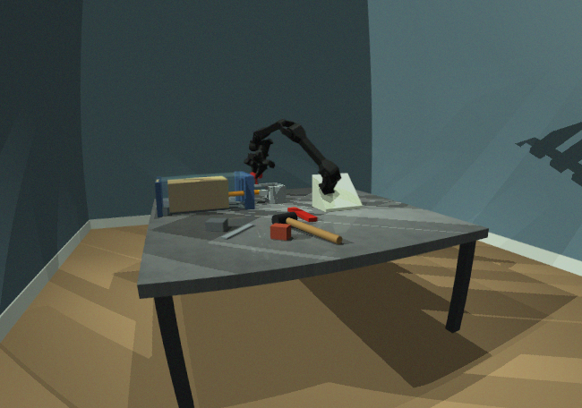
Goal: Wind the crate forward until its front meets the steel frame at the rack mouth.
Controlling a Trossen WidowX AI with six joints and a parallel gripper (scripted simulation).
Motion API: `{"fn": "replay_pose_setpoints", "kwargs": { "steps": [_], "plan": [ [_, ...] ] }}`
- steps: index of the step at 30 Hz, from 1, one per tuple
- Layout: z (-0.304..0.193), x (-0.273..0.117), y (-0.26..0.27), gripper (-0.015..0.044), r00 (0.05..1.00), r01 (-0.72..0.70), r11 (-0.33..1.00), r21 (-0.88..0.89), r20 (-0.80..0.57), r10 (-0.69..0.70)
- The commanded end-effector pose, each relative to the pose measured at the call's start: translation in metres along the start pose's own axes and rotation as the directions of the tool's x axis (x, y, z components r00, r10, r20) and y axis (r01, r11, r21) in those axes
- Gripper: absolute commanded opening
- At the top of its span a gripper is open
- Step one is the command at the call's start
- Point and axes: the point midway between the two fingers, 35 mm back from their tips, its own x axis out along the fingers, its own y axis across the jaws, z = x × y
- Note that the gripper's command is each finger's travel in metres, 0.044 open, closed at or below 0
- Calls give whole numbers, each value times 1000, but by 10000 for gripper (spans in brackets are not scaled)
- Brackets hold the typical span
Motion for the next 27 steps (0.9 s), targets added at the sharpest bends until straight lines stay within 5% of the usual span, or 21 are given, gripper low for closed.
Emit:
{"fn": "replay_pose_setpoints", "kwargs": {
  "steps": [1, 27],
  "plan": [
    [-2, 4, 1, 0, 1000, -6, 1000, 11, 7, 6],
    [6, 8, 16, 0, 1000, -7, 1000, 12, 7, 7]
  ]
}}
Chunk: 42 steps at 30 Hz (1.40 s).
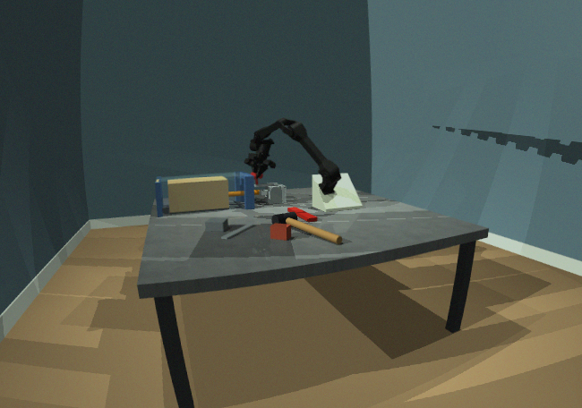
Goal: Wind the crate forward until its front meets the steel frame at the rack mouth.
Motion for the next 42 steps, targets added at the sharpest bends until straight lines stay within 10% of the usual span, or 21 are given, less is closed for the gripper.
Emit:
{"fn": "replay_pose_setpoints", "kwargs": {
  "steps": [1, 42],
  "plan": [
    [3, 6, 7, 0, 1000, -14, 1000, 13, 7, 14],
    [11, 9, 52, 0, 1000, -17, 1000, 15, 8, 17]
  ]
}}
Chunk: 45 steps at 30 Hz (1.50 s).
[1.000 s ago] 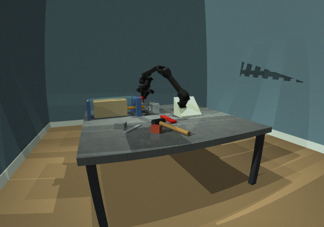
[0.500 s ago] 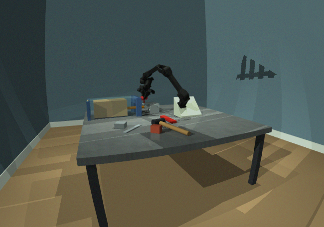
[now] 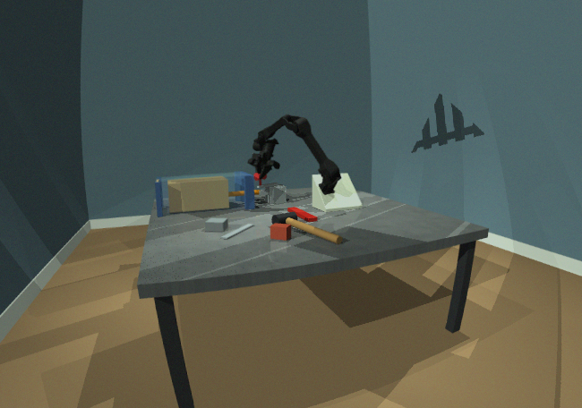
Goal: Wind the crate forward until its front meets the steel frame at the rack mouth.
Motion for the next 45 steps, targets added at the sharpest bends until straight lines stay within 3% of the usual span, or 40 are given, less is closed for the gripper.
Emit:
{"fn": "replay_pose_setpoints", "kwargs": {
  "steps": [1, 45],
  "plan": [
    [-1, 4, 12, 0, 1000, -22, 999, 24, 1, 22],
    [-13, -2, 59, 0, 1000, -24, 999, 27, 1, 24]
  ]
}}
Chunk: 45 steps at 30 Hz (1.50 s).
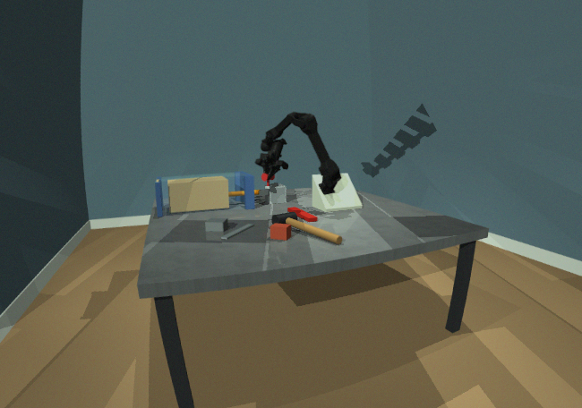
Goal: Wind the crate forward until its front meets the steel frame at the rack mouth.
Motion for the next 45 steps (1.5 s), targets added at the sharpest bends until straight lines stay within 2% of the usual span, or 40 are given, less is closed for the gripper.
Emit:
{"fn": "replay_pose_setpoints", "kwargs": {
  "steps": [1, 45],
  "plan": [
    [-7, 2, 11, 0, 1000, -18, 1000, 19, -13, 18],
    [-38, -14, 45, 0, 1000, -18, 1000, 22, -15, 19]
  ]
}}
